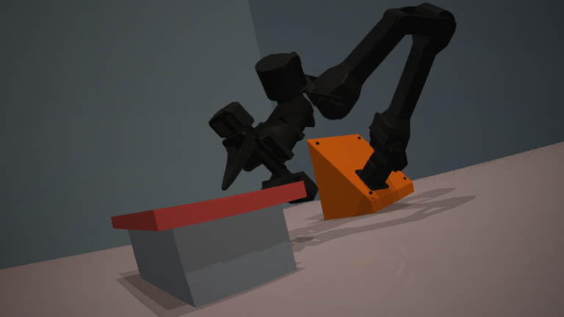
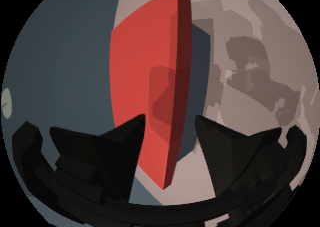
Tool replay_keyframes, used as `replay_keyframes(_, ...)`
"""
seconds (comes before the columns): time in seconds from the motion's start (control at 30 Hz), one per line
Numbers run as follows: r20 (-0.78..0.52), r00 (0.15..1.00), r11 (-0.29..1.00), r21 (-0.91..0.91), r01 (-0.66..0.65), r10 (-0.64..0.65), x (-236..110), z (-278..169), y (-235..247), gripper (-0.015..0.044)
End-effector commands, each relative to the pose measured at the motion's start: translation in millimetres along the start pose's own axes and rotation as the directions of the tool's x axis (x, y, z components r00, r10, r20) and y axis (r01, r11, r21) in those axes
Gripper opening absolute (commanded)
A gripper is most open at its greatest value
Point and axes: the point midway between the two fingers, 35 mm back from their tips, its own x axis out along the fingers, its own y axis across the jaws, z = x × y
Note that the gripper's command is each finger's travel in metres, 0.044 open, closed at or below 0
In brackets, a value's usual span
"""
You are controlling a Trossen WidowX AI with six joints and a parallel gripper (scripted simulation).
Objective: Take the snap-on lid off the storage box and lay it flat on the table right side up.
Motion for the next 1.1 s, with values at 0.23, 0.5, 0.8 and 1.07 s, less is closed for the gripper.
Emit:
replay_keyframes(0.23, 0.001, 1.000, 1.000, 0.006, 0.000, 0.000, 2.7, 0.1, -1.0, 0.0116)
replay_keyframes(0.5, 0.001, 1.000, 1.000, 0.006, 0.000, 0.000, 2.7, 0.1, -1.0, 0.0000)
replay_keyframes(0.8, 0.001, 1.000, 1.000, 0.001, -0.003, 0.003, 1.4, -0.2, 1.3, 0.0000)
replay_keyframes(1.07, 0.001, 1.000, 1.000, 0.001, -0.003, 0.003, 0.3, -0.2, 2.5, 0.0000)
